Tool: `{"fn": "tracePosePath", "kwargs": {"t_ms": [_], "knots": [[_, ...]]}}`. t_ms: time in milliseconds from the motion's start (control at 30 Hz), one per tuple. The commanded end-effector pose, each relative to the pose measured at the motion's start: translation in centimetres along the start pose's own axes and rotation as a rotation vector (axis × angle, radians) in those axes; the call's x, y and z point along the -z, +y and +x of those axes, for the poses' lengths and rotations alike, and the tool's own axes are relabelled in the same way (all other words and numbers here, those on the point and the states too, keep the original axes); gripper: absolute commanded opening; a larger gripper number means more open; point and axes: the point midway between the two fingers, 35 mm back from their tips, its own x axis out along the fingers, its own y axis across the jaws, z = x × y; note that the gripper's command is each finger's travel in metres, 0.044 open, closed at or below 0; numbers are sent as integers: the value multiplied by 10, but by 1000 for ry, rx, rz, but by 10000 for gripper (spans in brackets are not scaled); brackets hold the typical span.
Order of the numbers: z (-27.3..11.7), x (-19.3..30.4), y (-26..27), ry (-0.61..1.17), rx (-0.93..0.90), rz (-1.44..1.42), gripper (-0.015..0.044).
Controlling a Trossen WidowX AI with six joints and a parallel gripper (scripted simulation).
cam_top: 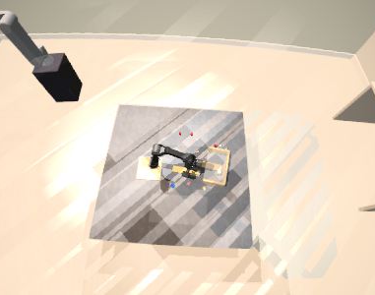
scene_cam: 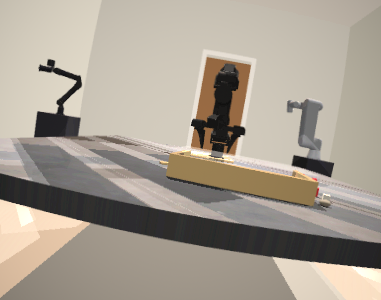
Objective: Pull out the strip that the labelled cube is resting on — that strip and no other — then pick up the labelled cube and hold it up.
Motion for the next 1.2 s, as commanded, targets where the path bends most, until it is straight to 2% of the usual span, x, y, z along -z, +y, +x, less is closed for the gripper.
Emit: {"fn": "tracePosePath", "kwargs": {"t_ms": [0, 733, 967, 1167], "knots": [[-2, -15, 0, -1, -2, -2, 440], [-14, -91, 6, -8, -2, -2, 440], [-5, -92, 6, -8, -2, -2, 256], [4, -92, 6, -8, -2, -2, 250]]}}
